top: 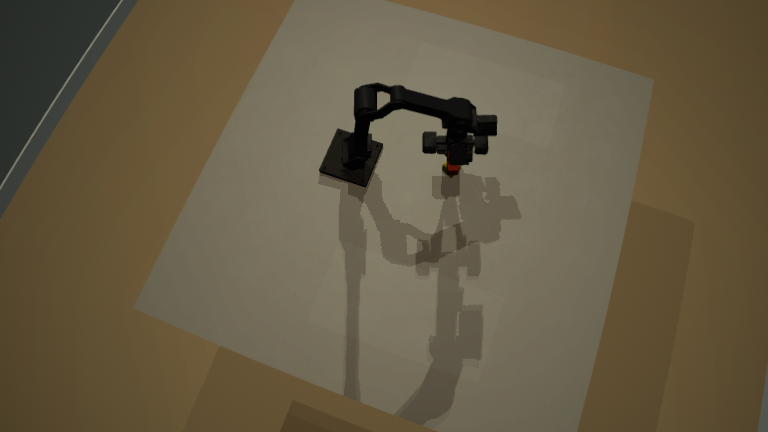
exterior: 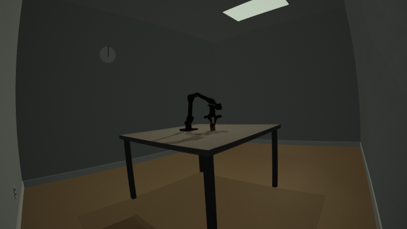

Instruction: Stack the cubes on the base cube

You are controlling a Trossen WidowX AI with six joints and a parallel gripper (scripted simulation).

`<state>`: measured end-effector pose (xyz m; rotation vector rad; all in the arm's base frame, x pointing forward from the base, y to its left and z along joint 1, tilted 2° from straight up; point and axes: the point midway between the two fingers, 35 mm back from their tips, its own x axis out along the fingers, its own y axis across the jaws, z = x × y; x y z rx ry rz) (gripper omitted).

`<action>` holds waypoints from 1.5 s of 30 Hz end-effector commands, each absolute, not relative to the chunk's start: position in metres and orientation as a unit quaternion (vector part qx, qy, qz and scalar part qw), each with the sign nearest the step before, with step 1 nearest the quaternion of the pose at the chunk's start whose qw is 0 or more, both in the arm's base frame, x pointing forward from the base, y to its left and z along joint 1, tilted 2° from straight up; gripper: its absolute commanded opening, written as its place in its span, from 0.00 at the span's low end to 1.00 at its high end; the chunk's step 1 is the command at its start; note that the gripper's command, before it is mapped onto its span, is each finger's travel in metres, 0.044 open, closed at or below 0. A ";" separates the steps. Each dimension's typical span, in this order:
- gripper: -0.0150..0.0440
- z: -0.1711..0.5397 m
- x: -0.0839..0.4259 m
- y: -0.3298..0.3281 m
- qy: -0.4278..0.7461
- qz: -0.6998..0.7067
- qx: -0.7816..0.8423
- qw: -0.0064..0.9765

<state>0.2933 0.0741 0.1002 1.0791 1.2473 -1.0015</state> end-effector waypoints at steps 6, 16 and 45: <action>0.48 0.099 0.293 0.073 0.530 -0.429 0.459 0.570; 0.60 0.105 0.293 0.074 0.531 -0.427 0.459 0.570; 0.60 0.156 0.289 0.074 0.531 -0.427 0.460 0.569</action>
